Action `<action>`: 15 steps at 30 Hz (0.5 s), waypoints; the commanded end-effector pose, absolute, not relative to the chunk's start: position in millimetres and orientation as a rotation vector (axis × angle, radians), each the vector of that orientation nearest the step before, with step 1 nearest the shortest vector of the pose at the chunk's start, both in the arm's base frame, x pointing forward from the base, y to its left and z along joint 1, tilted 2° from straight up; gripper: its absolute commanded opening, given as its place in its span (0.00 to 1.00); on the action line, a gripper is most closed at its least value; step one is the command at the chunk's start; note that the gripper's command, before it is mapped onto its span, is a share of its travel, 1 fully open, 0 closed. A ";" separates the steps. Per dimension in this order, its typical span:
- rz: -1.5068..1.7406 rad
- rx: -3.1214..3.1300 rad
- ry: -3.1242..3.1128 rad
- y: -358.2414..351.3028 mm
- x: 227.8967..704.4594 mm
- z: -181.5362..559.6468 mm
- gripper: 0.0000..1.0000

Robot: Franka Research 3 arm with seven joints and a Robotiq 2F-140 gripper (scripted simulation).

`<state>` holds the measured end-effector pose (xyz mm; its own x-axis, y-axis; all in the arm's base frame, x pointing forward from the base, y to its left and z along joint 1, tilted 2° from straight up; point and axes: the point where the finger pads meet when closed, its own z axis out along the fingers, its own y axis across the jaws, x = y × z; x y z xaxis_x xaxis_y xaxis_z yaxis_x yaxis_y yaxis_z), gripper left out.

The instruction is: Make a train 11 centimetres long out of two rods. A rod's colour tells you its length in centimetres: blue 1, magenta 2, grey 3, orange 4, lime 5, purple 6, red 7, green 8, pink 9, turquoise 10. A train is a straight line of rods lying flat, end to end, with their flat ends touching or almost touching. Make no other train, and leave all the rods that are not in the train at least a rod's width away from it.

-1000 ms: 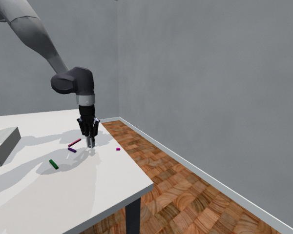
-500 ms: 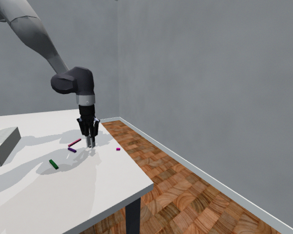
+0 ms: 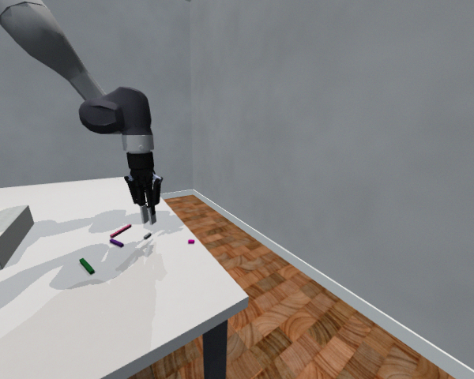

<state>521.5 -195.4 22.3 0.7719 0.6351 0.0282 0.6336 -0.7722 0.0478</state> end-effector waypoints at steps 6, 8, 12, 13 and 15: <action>0.032 2.939 1.052 -192.1 512.0 47.9 0.23; 0.032 2.939 1.052 -192.1 511.9 52.7 0.23; 0.032 2.939 1.052 -192.0 511.8 56.0 0.23; 0.032 2.939 1.052 -192.0 511.8 56.0 0.23; 0.032 2.939 1.052 -192.0 511.8 56.0 1.00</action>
<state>516.2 -193.2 56.9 0.7699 0.6378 0.0218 0.6369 -0.7700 0.0368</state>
